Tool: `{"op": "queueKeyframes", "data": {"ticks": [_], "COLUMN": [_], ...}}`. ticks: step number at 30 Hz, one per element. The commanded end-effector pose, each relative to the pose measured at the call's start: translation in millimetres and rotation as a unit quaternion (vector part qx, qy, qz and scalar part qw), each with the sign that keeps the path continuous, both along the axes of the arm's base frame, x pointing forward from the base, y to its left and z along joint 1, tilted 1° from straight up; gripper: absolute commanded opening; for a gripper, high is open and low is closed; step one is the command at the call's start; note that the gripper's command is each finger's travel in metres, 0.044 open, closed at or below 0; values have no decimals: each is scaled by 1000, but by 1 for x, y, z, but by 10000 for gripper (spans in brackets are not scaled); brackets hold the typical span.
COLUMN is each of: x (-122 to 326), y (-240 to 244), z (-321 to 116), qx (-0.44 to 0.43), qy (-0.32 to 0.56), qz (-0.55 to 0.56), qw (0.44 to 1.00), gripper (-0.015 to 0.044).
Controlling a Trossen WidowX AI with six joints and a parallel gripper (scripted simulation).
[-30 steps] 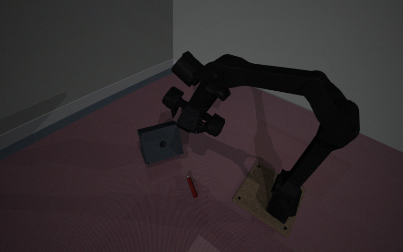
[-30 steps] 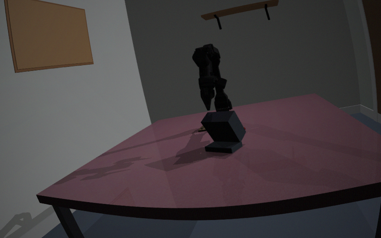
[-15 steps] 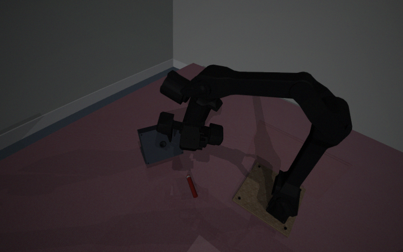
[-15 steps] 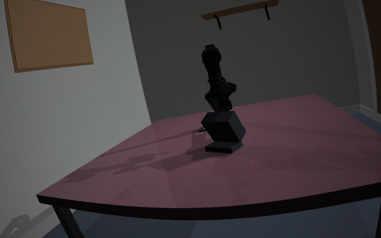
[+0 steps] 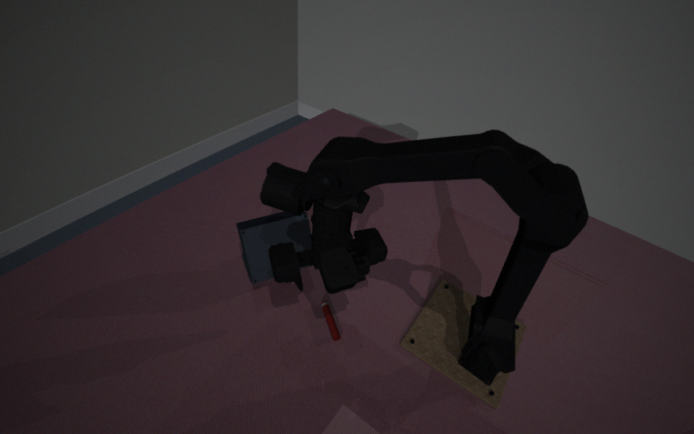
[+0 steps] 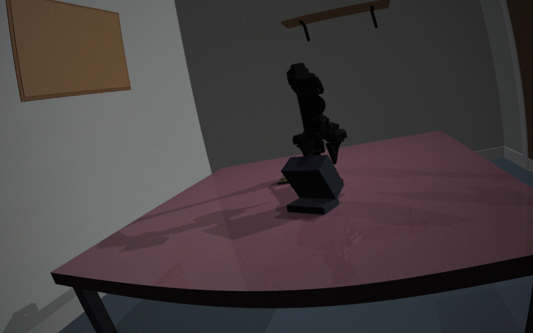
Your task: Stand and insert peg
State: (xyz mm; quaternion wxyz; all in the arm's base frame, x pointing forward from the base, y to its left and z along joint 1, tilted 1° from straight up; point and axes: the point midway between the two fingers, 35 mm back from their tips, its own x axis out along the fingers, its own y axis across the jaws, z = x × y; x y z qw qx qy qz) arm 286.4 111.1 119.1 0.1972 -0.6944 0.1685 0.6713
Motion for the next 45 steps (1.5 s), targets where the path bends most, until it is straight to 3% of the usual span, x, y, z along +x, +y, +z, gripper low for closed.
{"op": "queueKeyframes", "data": {"ticks": [1,45], "x": [-4,-1], "y": [0,3], "z": [-3,-71], "qx": [-1,-1], "qy": [9,9], "qz": [10,10], "qw": [1000,1000], "gripper": [440,440]}}
